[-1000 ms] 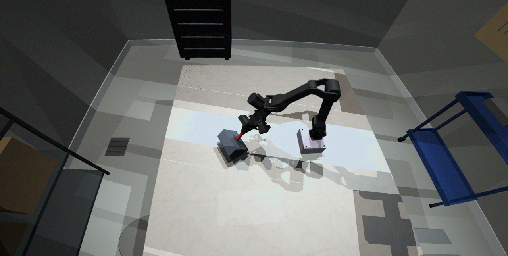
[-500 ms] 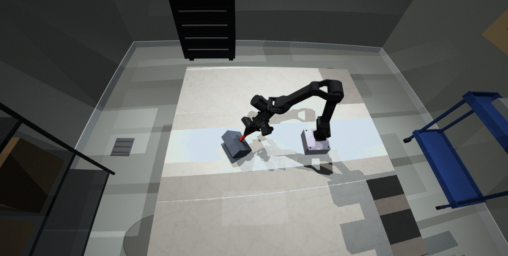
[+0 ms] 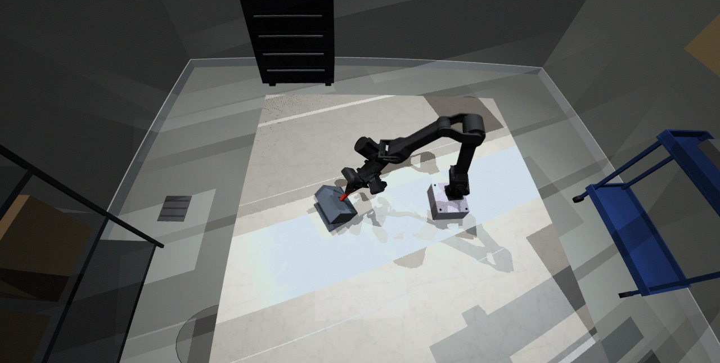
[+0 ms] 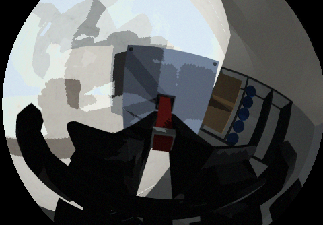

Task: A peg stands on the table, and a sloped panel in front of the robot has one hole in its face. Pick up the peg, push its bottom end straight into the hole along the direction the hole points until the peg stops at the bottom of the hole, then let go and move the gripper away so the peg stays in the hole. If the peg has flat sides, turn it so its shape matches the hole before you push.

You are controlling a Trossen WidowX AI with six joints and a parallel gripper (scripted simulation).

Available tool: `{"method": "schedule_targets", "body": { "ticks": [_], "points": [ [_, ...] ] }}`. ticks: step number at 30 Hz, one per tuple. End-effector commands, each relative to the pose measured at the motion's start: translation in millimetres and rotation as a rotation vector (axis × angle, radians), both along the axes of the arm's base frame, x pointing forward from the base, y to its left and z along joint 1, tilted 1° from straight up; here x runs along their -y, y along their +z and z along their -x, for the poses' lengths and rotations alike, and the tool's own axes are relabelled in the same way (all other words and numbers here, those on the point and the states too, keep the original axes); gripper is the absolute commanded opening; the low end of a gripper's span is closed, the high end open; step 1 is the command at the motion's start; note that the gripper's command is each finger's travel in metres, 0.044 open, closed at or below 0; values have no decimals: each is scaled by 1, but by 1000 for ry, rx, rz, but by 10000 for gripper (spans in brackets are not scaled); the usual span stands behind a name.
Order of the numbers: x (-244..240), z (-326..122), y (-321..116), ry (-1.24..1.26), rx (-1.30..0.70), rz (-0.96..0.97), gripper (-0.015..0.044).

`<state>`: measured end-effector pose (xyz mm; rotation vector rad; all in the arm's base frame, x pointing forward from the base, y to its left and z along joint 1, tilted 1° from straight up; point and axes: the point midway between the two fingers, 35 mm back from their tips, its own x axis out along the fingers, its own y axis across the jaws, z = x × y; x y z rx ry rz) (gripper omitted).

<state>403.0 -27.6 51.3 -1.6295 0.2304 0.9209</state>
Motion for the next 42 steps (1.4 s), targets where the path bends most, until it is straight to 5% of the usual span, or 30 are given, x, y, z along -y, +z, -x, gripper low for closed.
{"method": "schedule_targets", "body": {
  "ticks": [1,42],
  "points": [
    [0,-3,-1,-4,3,2,0],
    [-5,-11,-12,1,-1,-1,0]
  ]
}}
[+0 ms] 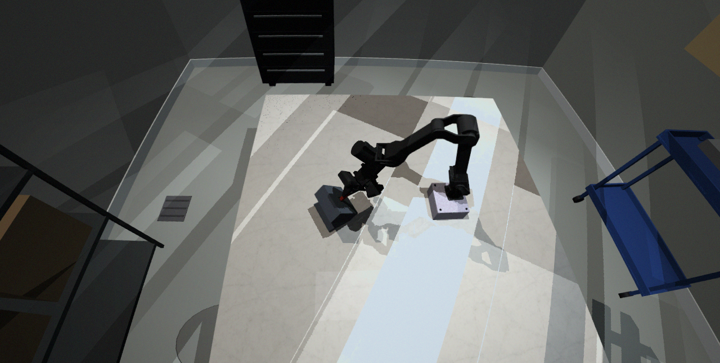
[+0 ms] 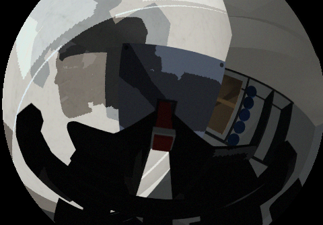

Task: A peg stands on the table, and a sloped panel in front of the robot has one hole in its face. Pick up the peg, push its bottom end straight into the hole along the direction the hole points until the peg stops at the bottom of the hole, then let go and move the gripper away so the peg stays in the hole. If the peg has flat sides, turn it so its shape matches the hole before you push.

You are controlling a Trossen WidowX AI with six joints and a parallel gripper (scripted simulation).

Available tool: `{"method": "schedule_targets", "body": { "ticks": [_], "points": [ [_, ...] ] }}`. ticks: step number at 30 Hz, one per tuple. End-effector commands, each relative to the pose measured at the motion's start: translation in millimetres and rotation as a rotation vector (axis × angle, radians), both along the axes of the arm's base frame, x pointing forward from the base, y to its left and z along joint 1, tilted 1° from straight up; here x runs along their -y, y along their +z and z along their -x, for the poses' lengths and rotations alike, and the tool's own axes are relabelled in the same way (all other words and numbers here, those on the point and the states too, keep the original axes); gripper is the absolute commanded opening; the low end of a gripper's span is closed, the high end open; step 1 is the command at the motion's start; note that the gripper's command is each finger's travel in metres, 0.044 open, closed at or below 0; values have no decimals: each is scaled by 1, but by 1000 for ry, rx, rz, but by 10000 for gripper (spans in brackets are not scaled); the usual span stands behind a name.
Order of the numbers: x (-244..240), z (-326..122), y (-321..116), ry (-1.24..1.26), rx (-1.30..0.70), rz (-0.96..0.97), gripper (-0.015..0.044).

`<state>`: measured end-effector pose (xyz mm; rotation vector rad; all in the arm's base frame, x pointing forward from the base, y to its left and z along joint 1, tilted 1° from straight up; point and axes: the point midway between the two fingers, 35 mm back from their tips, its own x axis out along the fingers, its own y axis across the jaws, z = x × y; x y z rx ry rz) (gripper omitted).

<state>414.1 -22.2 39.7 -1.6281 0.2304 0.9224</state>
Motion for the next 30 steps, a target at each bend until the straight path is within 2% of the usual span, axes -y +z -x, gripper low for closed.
{"method": "schedule_targets", "body": {
  "ticks": [1,6,23,30],
  "points": [
    [0,0,0,0,0,0,0],
    [0,0,0,0,0,0,0],
    [1,2,3,0,0,0,440],
    [6,8,9,-1,0,1,440]
  ]
}}
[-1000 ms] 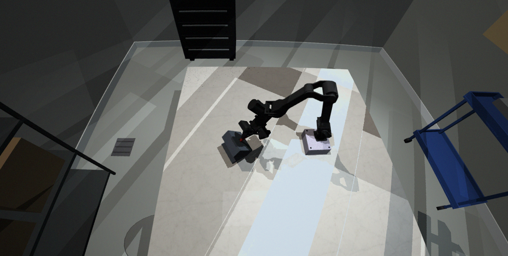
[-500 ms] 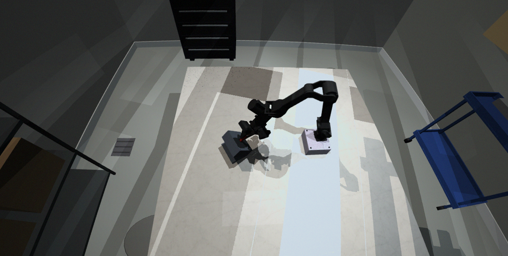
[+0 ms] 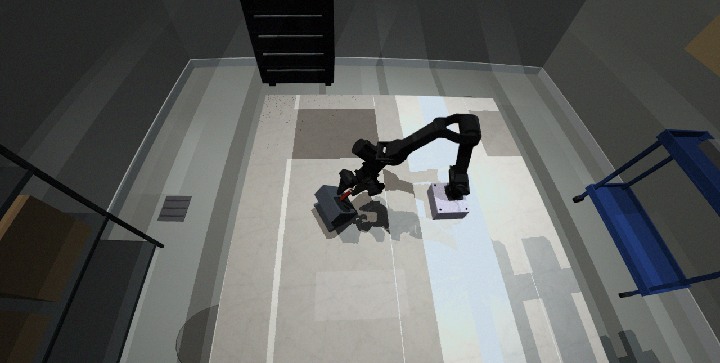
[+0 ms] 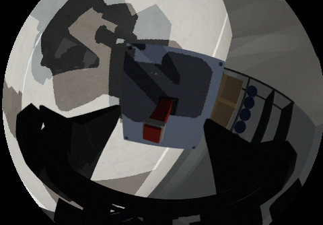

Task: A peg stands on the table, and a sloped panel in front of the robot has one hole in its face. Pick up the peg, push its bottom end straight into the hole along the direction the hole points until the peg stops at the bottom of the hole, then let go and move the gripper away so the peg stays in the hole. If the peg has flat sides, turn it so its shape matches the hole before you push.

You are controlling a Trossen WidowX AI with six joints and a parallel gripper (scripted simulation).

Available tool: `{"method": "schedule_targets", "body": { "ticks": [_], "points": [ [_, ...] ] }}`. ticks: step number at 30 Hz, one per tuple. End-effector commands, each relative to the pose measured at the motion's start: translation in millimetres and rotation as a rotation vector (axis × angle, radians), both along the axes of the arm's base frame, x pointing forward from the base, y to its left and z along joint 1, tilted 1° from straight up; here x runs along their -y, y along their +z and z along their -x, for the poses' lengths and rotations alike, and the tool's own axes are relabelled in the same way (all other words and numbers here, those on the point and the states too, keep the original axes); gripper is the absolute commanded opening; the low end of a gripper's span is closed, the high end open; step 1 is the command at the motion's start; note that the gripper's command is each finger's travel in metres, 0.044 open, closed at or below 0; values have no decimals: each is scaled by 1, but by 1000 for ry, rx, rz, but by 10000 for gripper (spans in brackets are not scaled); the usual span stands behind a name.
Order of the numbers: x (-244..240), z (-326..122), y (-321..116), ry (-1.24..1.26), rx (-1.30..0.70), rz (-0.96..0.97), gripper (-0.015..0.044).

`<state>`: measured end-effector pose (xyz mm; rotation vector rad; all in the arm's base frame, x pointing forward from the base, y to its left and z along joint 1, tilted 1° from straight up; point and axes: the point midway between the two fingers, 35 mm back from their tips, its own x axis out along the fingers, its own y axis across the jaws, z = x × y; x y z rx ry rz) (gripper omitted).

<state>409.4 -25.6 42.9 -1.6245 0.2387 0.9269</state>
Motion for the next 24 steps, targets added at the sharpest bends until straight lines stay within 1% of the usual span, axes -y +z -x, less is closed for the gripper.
{"method": "schedule_targets", "body": {
  "ticks": [1,24],
  "points": [
    [3,4,7,2,8,1,440],
    [17,24,30,0,8,4,440]
  ]
}}
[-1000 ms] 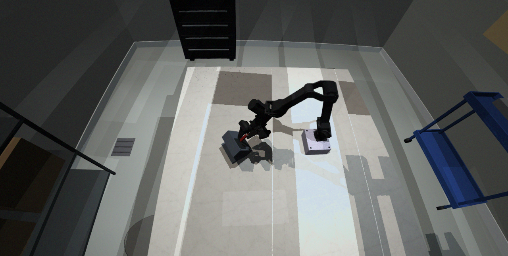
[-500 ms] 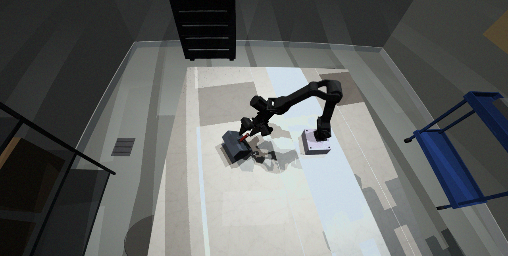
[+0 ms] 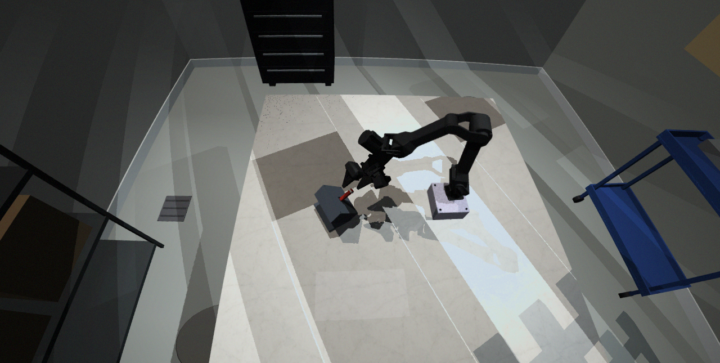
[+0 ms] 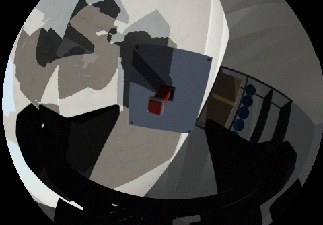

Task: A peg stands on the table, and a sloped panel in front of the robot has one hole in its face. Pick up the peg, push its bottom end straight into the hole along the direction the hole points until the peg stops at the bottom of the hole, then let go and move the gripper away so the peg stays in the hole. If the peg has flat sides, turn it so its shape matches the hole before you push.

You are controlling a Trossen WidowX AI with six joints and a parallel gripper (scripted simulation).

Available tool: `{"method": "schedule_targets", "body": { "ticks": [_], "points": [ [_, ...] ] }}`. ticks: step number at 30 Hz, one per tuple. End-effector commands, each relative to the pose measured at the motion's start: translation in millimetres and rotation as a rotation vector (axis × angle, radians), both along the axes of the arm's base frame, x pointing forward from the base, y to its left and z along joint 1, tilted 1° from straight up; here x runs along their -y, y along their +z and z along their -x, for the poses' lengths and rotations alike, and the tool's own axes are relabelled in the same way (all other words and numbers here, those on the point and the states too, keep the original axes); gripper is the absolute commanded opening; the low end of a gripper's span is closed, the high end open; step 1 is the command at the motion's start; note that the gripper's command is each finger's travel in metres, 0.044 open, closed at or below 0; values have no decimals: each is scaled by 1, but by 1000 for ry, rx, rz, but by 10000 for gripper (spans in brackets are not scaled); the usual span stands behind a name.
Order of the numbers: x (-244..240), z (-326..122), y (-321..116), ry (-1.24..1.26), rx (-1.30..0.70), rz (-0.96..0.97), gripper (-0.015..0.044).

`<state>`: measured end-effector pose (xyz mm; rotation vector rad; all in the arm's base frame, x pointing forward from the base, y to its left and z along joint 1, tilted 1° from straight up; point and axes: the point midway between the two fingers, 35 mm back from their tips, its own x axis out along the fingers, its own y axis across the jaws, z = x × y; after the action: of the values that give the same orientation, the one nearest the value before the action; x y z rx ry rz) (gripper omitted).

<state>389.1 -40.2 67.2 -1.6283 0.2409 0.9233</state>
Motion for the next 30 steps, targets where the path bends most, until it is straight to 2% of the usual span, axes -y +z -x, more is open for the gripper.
{"method": "schedule_targets", "body": {
  "ticks": [1,30],
  "points": [
    [3,5,7,2,6,1,440],
    [19,34,33,-1,9,3,440]
  ]
}}
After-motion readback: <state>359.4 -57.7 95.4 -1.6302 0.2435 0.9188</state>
